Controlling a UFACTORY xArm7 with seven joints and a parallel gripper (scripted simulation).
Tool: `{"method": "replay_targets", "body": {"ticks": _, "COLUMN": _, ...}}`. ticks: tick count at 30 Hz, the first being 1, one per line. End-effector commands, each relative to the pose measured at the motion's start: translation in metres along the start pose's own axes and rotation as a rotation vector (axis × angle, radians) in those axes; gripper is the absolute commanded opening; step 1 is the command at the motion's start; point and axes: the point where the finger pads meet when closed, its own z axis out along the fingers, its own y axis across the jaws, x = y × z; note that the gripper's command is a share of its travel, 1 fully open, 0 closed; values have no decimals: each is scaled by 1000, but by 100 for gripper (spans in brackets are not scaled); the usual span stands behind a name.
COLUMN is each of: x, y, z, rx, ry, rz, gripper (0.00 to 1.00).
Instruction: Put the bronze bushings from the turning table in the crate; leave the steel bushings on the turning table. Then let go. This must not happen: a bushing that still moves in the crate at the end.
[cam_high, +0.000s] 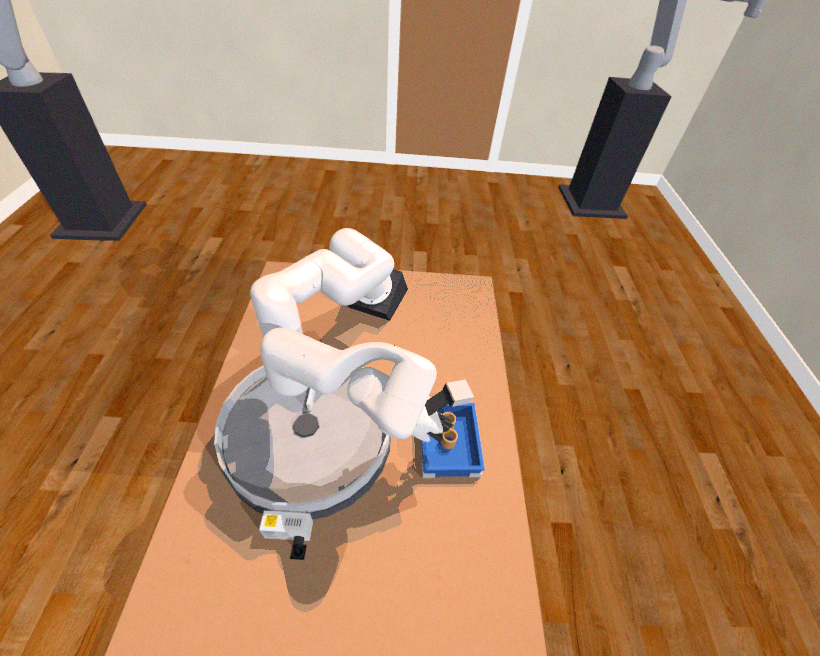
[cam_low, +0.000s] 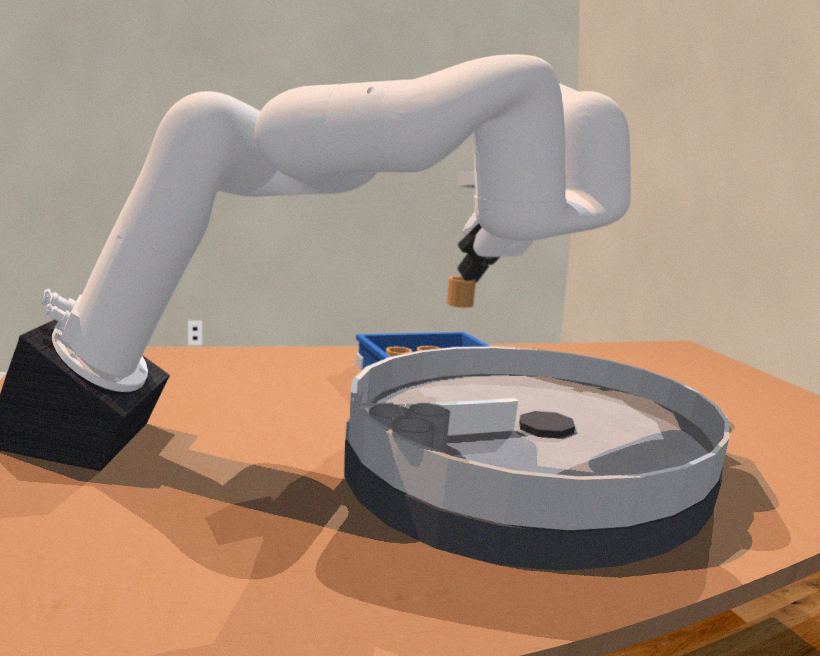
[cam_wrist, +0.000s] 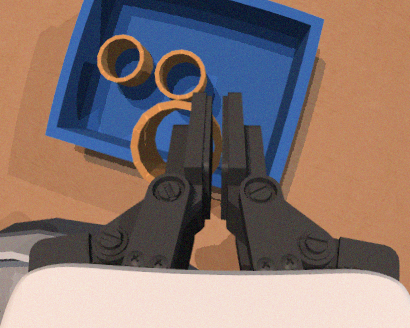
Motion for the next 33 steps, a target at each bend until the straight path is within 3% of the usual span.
{"method": "replay_targets", "body": {"ticks": 1, "x": 15, "y": 24, "z": 13, "rx": 36, "ry": 2, "rz": -19, "gripper": 0}}
{"method": "replay_targets", "body": {"ticks": 8, "x": 26, "y": 35, "z": 20, "rx": 41, "ry": 2, "rz": -33, "gripper": 0}}
{"method": "replay_targets", "body": {"ticks": 33, "x": 27, "y": 38, "z": 21, "rx": 42, "ry": 2, "rz": -34, "gripper": 0}}
